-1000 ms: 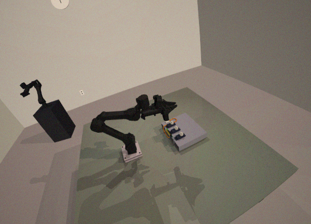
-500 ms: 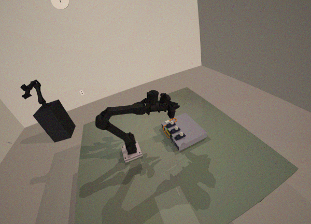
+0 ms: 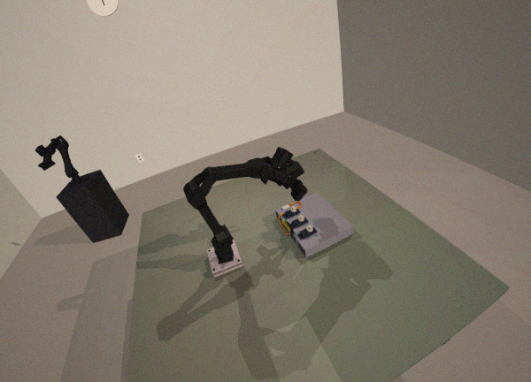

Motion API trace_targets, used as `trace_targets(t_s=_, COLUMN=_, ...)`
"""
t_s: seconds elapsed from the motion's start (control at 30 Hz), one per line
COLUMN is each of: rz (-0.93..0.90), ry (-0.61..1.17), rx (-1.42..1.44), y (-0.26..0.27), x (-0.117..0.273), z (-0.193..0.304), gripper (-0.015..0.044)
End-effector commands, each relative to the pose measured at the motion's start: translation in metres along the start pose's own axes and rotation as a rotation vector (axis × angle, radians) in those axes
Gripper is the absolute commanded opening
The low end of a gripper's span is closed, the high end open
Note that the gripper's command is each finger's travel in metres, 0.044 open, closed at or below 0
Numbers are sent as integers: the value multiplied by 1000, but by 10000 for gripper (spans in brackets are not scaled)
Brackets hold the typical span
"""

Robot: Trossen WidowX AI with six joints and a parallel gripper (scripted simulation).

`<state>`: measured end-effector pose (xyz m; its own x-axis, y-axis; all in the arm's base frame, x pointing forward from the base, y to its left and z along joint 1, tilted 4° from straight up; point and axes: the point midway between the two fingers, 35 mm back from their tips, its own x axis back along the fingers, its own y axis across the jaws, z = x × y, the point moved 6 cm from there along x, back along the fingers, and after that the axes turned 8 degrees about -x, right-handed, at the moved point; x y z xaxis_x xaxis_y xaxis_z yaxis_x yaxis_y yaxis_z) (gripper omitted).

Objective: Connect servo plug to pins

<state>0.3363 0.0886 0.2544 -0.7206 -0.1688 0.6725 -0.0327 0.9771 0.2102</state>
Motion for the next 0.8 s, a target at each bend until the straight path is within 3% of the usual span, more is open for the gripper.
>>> trace_targets(t_s=0.0, rz=21, ry=128, rx=4, y=14, x=-16, z=9, gripper=115)
trace_targets(t_s=0.6, rz=199, ry=695, rx=102, y=74, x=-70, z=72, gripper=115)
trace_targets(t_s=0.77, rz=221, ry=737, rx=115, y=79, x=-72, z=78, gripper=115)
